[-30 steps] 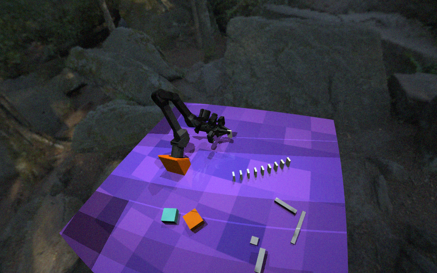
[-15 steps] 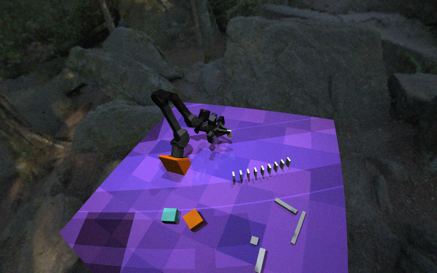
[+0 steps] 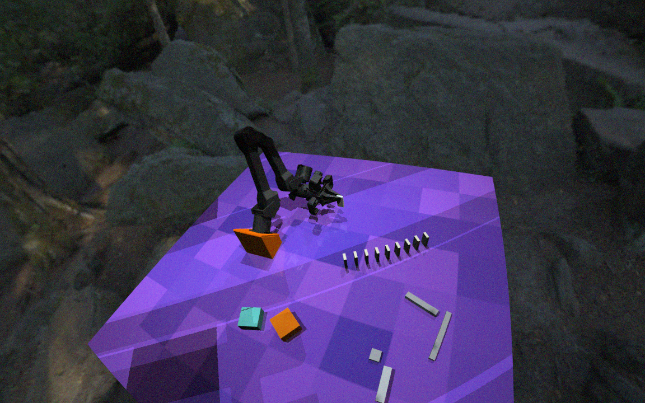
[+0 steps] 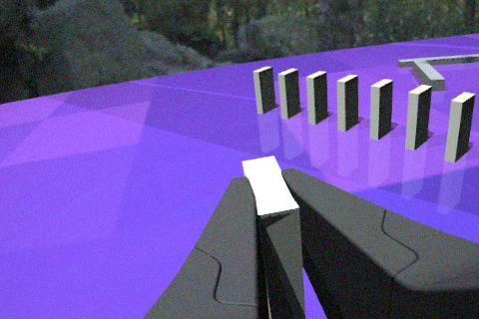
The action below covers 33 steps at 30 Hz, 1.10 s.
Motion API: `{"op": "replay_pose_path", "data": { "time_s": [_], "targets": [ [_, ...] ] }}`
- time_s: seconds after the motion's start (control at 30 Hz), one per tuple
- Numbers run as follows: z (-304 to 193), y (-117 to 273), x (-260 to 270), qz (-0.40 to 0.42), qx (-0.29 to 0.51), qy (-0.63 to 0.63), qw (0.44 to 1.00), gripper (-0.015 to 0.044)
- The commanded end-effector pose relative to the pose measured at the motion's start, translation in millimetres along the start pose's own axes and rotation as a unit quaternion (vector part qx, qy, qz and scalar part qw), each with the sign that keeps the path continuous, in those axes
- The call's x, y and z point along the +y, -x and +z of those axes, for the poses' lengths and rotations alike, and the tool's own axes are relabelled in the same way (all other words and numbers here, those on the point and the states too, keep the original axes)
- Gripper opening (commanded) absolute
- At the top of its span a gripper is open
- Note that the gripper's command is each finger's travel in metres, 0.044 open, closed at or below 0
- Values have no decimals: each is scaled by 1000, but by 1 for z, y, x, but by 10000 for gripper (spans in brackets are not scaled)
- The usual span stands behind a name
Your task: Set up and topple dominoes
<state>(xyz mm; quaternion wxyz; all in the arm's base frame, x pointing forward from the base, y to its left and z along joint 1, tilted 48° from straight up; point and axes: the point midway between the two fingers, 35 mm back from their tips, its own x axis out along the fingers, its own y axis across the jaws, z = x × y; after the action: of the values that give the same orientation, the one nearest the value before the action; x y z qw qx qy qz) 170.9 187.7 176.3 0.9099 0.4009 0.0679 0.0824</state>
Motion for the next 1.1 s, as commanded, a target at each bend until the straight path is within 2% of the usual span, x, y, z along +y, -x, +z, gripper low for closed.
{"op": "replay_pose_path", "data": {
  "time_s": [0.0, 0.77, 1.07],
  "targets": [
    [-6, -1, 1, -1, -2, -2, 1000, 24],
    [-47, -4, -4, -1, 0, 1, 1000, 24],
    [-48, -4, -4, -1, 0, 1, 1000, 24]
  ]
}}
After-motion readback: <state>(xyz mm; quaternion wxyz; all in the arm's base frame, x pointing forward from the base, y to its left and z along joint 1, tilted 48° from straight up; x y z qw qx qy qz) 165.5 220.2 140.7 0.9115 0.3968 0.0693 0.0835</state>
